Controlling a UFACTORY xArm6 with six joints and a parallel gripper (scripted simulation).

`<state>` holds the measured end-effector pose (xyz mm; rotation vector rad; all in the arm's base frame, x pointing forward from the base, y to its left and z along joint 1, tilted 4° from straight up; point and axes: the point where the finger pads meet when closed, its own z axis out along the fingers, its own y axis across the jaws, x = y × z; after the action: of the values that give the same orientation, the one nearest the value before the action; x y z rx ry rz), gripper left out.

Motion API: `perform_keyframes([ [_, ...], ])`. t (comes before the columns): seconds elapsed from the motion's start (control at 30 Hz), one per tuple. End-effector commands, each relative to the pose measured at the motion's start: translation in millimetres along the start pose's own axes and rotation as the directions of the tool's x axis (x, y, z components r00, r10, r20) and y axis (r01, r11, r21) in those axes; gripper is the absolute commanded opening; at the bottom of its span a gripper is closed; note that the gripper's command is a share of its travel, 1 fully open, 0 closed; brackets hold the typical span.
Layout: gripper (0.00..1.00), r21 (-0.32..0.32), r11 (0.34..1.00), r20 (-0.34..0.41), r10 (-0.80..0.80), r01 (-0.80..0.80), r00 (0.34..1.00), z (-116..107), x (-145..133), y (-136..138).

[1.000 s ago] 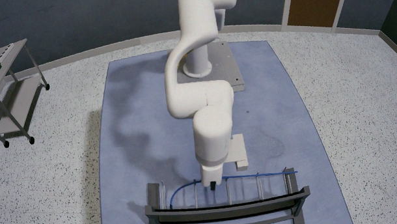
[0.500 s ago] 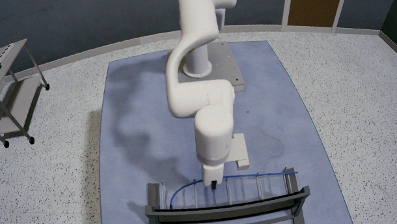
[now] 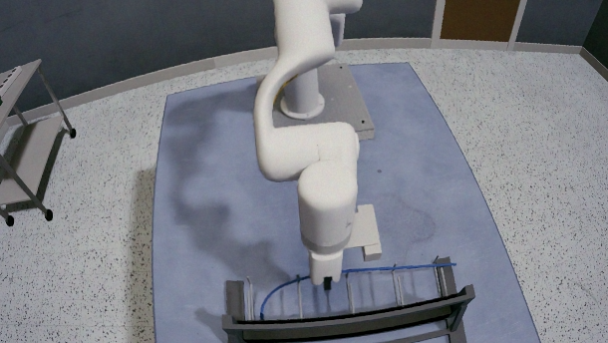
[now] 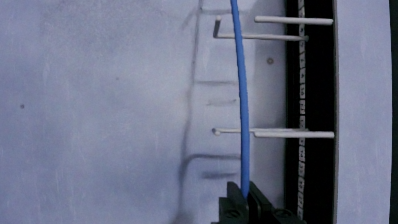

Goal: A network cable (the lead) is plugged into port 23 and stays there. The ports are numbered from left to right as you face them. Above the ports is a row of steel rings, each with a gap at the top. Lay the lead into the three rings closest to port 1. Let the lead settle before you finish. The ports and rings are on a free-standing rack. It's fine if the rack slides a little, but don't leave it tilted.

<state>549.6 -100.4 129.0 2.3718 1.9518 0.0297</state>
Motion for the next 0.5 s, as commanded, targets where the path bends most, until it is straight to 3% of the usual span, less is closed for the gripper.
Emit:
perform_keyframes([
  [0.0,0.00,-0.005,1.000,0.000,0.000,0.000,1.000,-0.4,0.0,1.5],
  [0.47,0.00,-0.005,1.000,0.000,0.000,0.000,1.000,7.7,0.0,1.6],
])
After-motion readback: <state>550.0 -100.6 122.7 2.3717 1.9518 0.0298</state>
